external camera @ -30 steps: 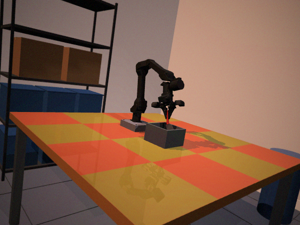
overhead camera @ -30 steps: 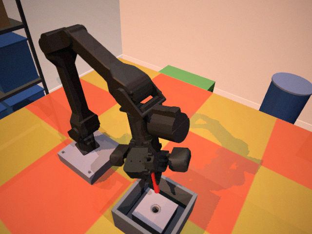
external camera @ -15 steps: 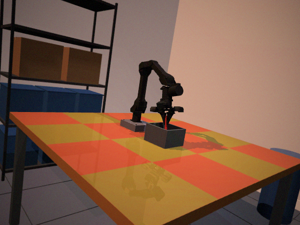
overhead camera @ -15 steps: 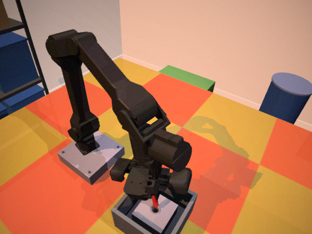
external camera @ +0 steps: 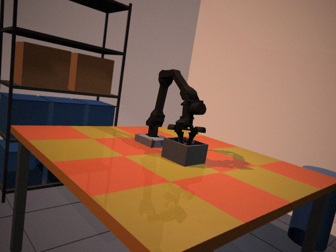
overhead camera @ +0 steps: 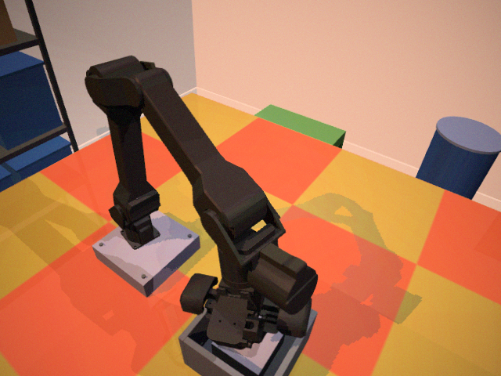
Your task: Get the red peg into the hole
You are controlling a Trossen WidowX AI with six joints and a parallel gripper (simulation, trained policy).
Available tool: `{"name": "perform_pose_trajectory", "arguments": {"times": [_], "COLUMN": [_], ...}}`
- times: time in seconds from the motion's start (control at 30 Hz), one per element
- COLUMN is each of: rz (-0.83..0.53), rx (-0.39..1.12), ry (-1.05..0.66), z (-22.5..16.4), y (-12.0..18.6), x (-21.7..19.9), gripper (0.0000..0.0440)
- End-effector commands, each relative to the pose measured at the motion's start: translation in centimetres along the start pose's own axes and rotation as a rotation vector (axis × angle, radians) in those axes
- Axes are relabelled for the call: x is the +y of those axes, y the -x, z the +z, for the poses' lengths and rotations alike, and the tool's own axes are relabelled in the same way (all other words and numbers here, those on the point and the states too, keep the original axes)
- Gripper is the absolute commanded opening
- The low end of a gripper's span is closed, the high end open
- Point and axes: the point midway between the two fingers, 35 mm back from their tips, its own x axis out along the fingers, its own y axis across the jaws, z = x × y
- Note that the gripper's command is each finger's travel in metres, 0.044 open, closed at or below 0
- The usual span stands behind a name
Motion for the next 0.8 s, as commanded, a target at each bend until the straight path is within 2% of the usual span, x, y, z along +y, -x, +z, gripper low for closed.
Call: {"name": "perform_pose_trajectory", "arguments": {"times": [0.0,0.3,0.77], "rz": [0.000,0.016,0.088], "rx": [-0.005,-0.027,-0.138], "ry": [0.006,0.008,-0.030], "z": [0.9,3.3,8.3], "y": [-0.2,-0.1,1.1], "x": [0.6,2.1,3.8], "gripper": [0.0222,0.0440,0.0440]}}
